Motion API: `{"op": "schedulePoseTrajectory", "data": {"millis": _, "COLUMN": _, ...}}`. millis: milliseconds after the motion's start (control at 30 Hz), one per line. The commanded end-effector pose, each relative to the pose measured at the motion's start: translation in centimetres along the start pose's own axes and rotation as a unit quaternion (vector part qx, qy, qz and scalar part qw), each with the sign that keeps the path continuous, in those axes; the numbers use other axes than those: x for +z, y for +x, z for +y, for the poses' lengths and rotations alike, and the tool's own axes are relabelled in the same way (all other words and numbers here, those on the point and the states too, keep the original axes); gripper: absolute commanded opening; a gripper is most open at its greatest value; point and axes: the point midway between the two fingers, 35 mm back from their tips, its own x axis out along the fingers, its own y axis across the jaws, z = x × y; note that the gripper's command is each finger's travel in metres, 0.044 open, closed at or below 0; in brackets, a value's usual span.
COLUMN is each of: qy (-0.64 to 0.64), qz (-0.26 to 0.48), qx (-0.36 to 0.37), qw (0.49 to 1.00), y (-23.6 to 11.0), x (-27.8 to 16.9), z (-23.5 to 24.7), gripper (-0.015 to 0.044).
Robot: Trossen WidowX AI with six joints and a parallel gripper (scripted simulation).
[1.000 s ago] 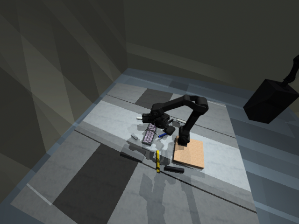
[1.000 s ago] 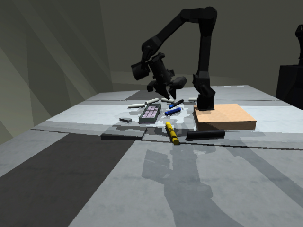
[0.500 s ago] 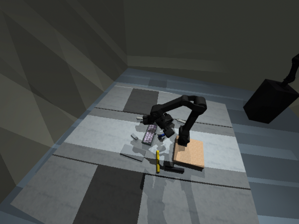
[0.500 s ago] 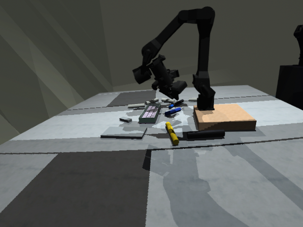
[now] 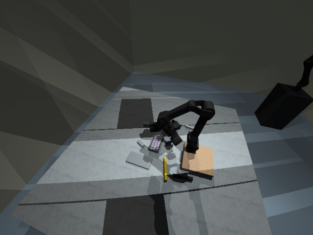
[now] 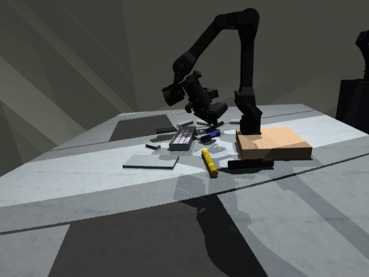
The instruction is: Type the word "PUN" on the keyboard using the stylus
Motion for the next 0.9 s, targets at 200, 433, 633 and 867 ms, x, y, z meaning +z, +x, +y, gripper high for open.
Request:
{"op": "schedulePoseTrajectory", "data": {"millis": 200, "qy": 0.001, "qz": -0.003, "qx": 0.0, "qw": 1.0, "y": 0.8, "x": -0.4, "z": 0.0, "gripper": 0.015}}
{"op": "schedulePoseTrajectory", "data": {"millis": 433, "qy": 0.001, "qz": -0.003, "qx": 0.0, "qw": 1.0, "y": 1.3, "x": -0.7, "z": 0.0, "gripper": 0.015}}
{"op": "schedulePoseTrajectory", "data": {"millis": 633, "qy": 0.001, "qz": -0.003, "qx": 0.0, "qw": 1.0, "y": 1.7, "x": -0.9, "z": 0.0, "gripper": 0.015}}
{"op": "schedulePoseTrajectory", "data": {"millis": 867, "qy": 0.001, "qz": -0.003, "qx": 0.0, "qw": 1.0, "y": 2.3, "x": -1.2, "z": 0.0, "gripper": 0.015}}
